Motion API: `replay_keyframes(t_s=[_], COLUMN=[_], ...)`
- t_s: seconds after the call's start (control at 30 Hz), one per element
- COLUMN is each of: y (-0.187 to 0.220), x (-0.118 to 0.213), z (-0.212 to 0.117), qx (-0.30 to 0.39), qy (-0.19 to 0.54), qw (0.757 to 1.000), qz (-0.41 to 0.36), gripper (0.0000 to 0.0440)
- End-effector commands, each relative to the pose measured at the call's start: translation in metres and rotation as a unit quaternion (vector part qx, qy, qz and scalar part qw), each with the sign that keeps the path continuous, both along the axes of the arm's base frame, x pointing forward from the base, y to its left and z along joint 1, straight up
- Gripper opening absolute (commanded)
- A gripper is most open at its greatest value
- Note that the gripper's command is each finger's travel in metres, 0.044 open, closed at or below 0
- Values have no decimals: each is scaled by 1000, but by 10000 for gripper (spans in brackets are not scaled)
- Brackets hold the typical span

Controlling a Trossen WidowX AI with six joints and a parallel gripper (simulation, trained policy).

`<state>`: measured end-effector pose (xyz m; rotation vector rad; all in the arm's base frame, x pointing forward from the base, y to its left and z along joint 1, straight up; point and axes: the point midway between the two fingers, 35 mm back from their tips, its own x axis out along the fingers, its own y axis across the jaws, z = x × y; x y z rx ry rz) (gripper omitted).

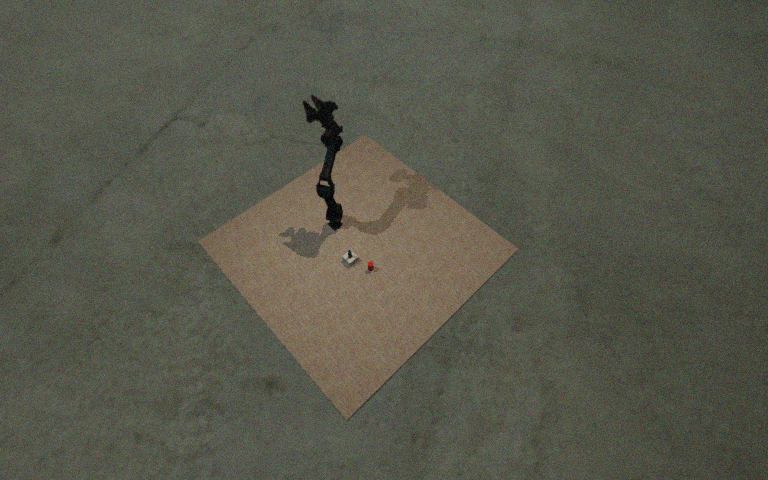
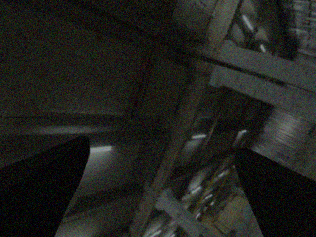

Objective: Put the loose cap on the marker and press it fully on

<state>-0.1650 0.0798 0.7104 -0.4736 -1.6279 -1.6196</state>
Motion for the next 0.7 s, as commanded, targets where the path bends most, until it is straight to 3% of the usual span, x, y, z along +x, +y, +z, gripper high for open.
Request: replay_keyframes(t_s=[0.0, 0.2, 0.67], y=[1, 9, 24], x=[-1, -3, -10], z=[0, -1, -10], qx=[-3, -21, -57], qy=[-2, -20, -76], qw=[1000, 999, 993], qz=[-2, -25, -67], gripper=[376, 235, 271])
